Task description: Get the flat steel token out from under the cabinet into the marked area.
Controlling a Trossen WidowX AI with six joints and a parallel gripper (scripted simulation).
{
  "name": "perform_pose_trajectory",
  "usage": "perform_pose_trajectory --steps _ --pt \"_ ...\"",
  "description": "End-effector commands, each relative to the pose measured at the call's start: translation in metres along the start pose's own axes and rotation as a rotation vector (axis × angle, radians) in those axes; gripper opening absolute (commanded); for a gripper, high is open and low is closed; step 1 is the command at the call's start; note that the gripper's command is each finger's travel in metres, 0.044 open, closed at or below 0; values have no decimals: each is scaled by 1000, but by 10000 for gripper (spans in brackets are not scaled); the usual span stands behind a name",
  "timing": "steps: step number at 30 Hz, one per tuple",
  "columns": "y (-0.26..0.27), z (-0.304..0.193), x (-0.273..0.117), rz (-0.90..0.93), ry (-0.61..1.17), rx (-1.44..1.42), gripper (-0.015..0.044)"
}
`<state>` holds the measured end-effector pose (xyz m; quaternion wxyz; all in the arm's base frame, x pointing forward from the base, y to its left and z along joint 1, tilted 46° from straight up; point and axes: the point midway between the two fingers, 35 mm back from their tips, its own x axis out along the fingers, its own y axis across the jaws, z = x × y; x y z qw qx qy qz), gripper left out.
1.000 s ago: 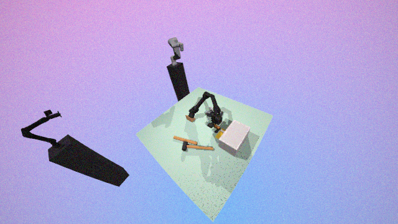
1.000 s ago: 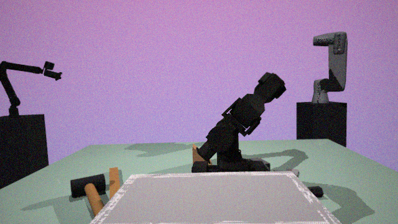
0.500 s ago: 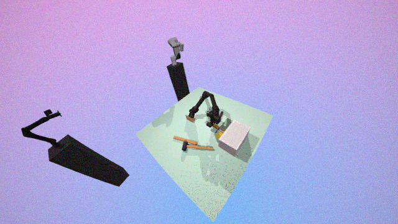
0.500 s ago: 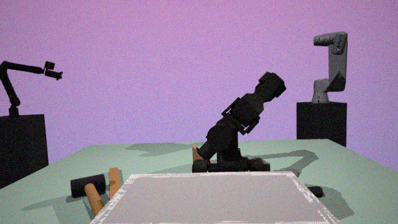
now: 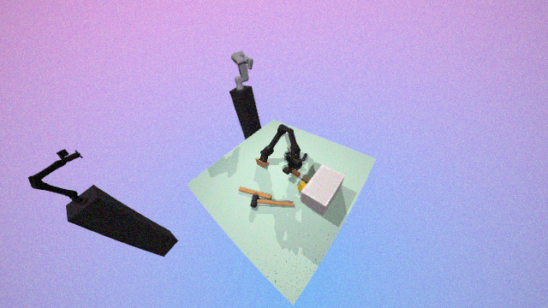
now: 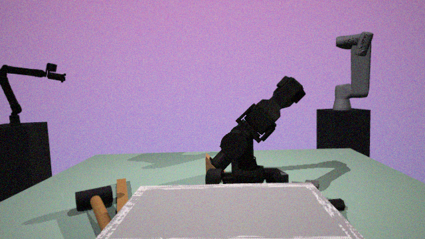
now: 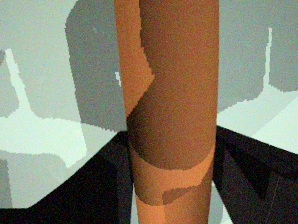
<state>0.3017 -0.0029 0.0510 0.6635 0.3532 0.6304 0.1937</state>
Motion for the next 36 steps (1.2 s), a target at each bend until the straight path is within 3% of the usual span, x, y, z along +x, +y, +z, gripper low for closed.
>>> perform_pose_trajectory --steps 1,36 --pt "1 -6 1 -1 3 -8 0" --pt "-1 -48 1 -1 5 -6 0"
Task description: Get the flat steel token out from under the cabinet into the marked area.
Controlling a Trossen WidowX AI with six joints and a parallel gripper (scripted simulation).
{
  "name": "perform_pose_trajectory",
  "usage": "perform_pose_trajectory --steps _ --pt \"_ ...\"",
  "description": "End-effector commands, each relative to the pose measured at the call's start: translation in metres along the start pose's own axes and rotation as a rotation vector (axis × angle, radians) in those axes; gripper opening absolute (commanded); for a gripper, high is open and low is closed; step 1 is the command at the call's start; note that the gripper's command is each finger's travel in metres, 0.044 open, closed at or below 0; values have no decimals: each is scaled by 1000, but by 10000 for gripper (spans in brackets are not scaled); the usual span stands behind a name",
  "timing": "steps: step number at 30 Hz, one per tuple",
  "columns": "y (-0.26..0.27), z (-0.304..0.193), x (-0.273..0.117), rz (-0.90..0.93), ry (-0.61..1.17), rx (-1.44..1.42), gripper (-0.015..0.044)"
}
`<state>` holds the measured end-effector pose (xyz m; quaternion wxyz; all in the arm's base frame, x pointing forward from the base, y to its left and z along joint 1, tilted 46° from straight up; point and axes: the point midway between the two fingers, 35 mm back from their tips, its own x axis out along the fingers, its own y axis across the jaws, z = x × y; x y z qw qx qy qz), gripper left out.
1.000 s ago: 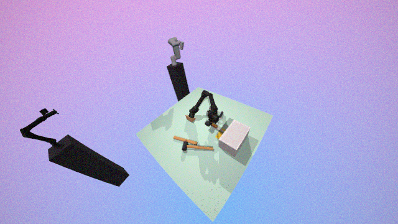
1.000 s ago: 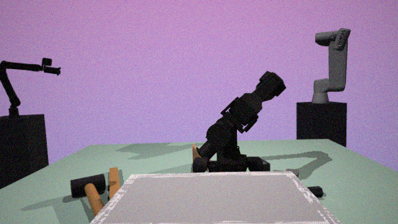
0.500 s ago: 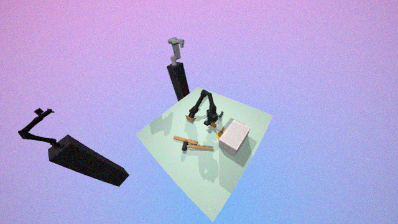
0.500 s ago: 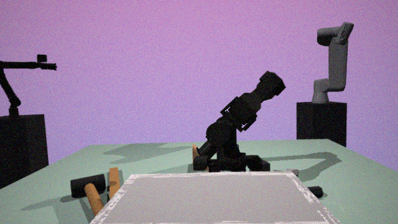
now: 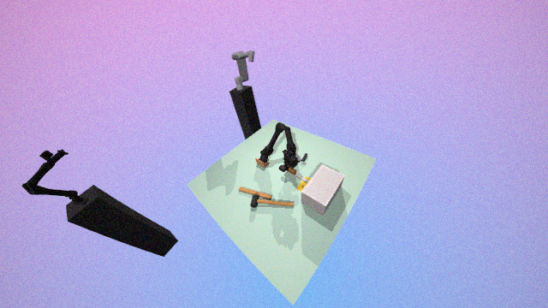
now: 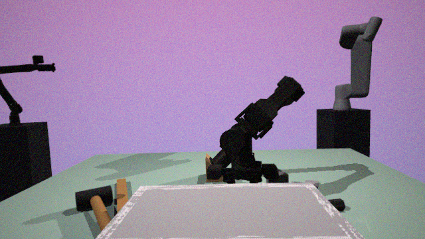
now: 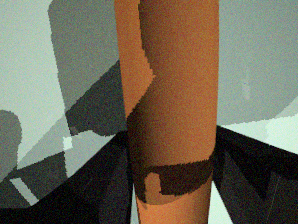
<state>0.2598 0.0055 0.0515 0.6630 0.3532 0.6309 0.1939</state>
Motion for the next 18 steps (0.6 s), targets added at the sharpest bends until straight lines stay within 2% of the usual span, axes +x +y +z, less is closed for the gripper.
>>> perform_pose_trajectory --steps 1,18 --pt "1 -7 1 -1 3 -6 0" --pt "-1 -28 1 -1 4 -6 0"
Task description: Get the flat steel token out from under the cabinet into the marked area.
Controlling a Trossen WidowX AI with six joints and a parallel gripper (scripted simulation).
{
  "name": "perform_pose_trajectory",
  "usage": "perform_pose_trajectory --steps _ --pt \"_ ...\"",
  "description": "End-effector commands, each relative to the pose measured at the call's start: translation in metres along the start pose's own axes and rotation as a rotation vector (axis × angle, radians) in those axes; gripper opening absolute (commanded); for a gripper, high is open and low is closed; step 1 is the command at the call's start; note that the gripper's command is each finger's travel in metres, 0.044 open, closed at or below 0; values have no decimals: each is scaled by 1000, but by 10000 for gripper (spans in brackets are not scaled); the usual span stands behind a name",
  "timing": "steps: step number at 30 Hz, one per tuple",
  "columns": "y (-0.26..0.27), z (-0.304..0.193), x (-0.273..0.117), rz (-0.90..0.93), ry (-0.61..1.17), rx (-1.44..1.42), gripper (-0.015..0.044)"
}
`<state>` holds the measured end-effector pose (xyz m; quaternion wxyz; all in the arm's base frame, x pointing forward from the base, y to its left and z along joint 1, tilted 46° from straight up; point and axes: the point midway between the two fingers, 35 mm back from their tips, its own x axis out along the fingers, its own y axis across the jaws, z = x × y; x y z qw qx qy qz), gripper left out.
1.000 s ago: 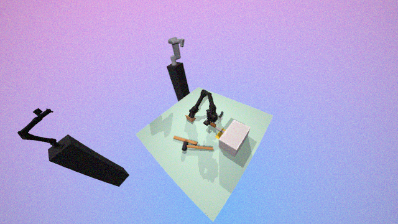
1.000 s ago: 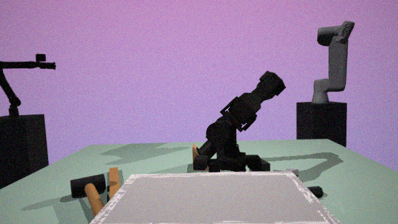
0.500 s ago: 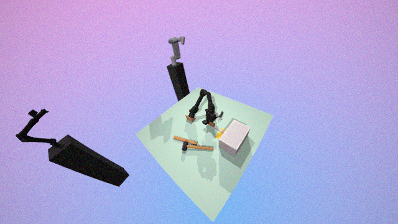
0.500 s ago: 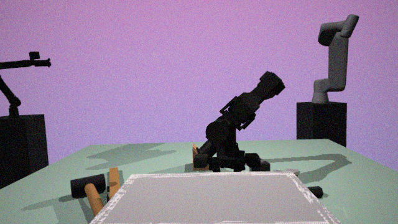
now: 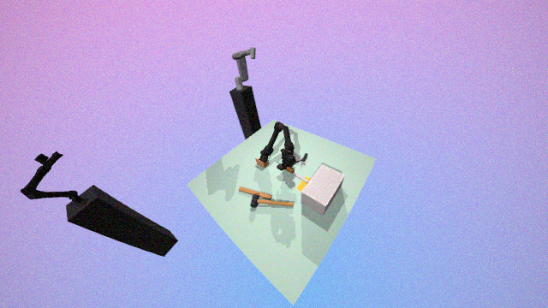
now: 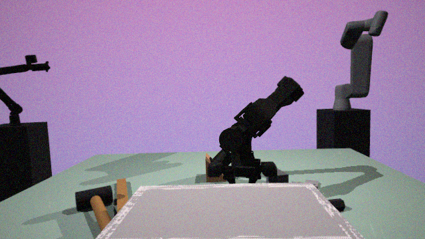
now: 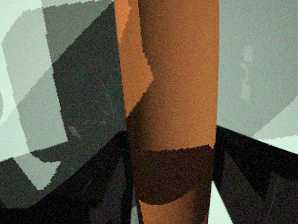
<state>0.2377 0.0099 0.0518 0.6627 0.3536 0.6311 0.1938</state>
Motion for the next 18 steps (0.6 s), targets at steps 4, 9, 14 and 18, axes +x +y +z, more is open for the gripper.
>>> perform_pose_trajectory --steps 4,9,14,18 --pt "0 -2 0 0 0 1 0" --pt "4 -3 -1 0 1 14 0" --pt "9 -3 -1 -1 1 33 0" --pt "15 -4 -2 -1 2 46 0"
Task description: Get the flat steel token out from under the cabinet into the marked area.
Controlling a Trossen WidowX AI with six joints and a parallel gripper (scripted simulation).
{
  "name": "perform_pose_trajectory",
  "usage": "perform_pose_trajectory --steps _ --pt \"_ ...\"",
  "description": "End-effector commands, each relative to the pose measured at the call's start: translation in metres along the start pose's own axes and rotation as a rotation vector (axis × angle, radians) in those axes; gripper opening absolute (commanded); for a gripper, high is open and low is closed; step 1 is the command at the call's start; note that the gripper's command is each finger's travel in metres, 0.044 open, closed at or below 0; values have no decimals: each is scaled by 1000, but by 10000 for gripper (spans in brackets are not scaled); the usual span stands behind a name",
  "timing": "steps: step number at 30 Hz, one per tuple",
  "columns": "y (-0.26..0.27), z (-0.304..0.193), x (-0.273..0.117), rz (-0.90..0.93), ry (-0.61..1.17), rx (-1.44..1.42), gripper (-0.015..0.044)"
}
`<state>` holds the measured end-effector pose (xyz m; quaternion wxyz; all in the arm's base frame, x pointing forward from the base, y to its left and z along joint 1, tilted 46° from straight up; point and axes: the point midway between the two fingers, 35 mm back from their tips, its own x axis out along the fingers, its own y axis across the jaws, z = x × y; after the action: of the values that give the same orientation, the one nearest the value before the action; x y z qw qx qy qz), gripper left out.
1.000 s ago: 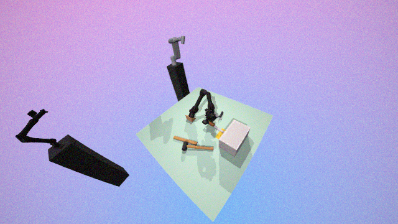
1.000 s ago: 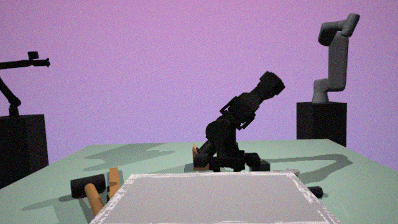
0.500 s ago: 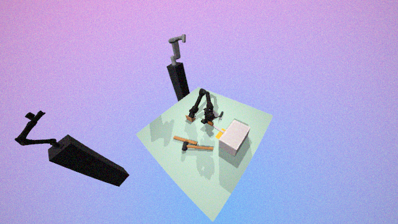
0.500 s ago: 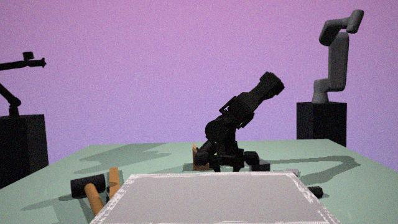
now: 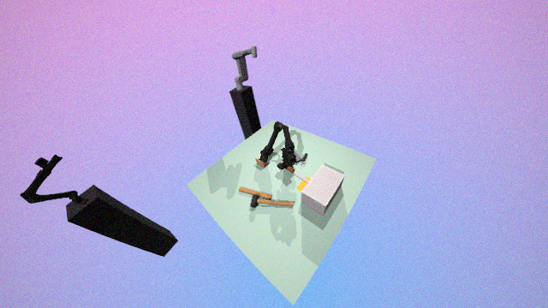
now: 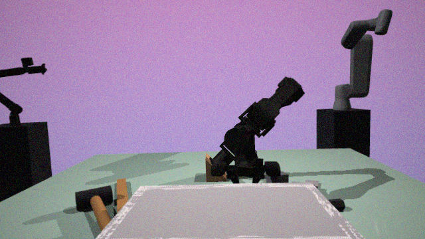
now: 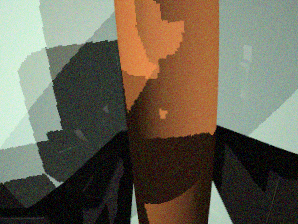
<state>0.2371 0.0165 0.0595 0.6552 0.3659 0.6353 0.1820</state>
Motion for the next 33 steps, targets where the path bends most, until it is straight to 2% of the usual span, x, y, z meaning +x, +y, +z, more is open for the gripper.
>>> perform_pose_trajectory --steps 1,32,33 --pt "6 -2 -1 -1 0 11 0" --pt "44 -8 -3 1 2 49 0" --pt "43 -8 -3 0 3 51 26"
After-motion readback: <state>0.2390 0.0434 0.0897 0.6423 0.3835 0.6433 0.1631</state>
